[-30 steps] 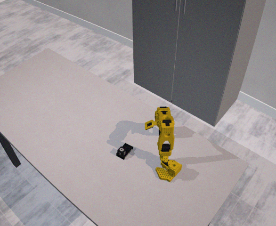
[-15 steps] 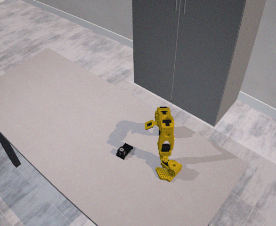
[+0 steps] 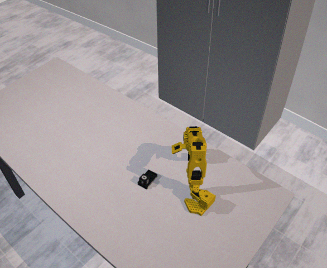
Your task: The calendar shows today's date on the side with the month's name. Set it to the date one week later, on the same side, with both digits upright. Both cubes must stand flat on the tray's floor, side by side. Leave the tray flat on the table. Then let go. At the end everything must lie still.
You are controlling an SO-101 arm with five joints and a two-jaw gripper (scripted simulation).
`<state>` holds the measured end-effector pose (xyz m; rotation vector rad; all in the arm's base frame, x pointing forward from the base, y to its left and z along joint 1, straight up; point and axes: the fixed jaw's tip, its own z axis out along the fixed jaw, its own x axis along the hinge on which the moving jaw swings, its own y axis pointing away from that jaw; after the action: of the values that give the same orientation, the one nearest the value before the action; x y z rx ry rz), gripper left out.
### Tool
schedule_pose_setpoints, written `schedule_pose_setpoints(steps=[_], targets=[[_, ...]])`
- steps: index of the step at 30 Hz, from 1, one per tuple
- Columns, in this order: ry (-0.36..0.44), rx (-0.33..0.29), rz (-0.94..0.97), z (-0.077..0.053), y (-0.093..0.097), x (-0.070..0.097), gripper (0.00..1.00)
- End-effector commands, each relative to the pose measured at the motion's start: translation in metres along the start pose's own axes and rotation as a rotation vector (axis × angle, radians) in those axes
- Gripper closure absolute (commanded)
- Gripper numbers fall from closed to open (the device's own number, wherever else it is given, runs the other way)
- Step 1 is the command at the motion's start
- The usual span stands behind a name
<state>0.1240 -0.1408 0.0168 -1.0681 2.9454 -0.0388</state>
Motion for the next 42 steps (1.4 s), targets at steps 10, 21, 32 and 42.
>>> schedule_pose_setpoints(steps=[10, 21, 32, 42], targets=[[-0.002, 0.021, -0.002, -0.007, -0.003, 0.001, 0.64], [-0.002, 0.021, -0.002, -0.036, -0.005, 0.001, 0.64], [-0.002, 0.021, -0.002, -0.062, -0.002, 0.001, 0.64], [-0.002, 0.021, -0.002, -0.062, -0.002, 0.001, 0.64]])
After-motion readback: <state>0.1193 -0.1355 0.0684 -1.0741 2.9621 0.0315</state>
